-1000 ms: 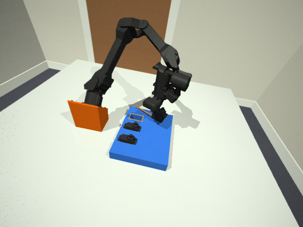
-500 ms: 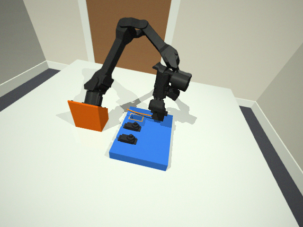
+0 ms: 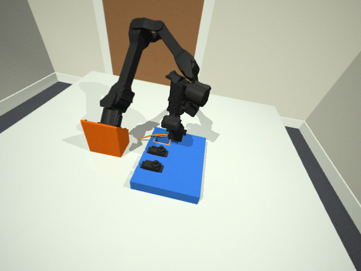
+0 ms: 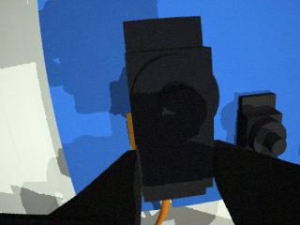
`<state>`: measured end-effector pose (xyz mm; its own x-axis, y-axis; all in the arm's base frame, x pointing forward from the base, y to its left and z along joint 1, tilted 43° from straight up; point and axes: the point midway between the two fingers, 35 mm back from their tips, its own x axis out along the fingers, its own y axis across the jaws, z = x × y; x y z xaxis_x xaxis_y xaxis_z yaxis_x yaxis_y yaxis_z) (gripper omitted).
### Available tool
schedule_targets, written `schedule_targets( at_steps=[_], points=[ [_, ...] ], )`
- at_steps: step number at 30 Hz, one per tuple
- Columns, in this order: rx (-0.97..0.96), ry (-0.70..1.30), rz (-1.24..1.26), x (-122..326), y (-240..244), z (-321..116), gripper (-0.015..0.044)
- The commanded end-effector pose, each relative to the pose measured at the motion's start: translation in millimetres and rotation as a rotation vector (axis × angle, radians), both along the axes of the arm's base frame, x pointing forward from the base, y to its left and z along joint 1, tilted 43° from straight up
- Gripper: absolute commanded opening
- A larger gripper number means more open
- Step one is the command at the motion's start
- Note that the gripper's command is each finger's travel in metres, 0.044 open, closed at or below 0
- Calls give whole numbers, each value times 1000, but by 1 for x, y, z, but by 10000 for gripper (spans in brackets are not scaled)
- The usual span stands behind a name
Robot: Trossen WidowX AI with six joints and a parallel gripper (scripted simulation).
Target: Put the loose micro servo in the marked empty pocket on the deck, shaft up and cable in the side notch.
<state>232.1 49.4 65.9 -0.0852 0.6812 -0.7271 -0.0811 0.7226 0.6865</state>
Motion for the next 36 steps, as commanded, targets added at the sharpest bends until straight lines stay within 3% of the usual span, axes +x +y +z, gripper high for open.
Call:
schedule_targets(
  at_steps=[1, 9, 36],
  points=[
    [-3, -5, -3, -17, -3, 1, 0],
    [-3, -3, -3, -54, -7, 1, 0],
    [-3, -3, -3, -55, 6, -14, 0]
  ],
)
